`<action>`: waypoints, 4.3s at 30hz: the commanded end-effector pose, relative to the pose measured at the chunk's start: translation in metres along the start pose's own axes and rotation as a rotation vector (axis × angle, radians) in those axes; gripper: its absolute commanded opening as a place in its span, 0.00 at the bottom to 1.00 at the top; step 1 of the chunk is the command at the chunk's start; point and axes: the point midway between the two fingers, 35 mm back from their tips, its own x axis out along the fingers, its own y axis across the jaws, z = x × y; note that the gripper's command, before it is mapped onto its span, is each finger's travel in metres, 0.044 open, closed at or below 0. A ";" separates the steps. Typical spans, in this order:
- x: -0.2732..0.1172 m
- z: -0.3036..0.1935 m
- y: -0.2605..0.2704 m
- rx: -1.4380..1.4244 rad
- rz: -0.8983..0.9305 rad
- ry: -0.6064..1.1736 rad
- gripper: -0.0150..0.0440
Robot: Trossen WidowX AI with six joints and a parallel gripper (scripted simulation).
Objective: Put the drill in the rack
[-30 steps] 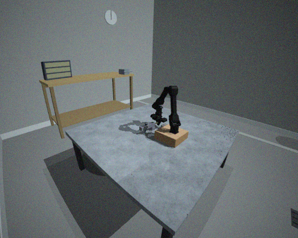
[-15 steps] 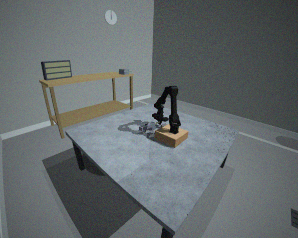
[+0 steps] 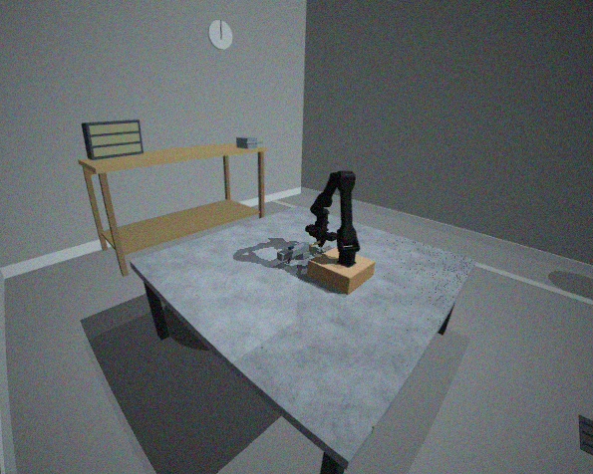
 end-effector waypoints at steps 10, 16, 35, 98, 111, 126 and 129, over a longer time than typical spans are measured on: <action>-0.004 -0.008 0.001 -0.002 0.000 -0.004 0.25; -0.006 -0.008 0.001 -0.002 0.000 -0.004 0.25; -0.015 -0.008 0.003 -0.002 0.000 -0.004 0.25; -0.044 -0.007 0.004 -0.002 0.000 -0.004 0.25; -0.042 -0.012 0.030 -0.002 0.003 -0.003 0.25; -0.043 -0.018 0.059 -0.003 0.005 -0.003 0.25; -0.043 -0.019 0.065 -0.003 0.006 -0.003 0.25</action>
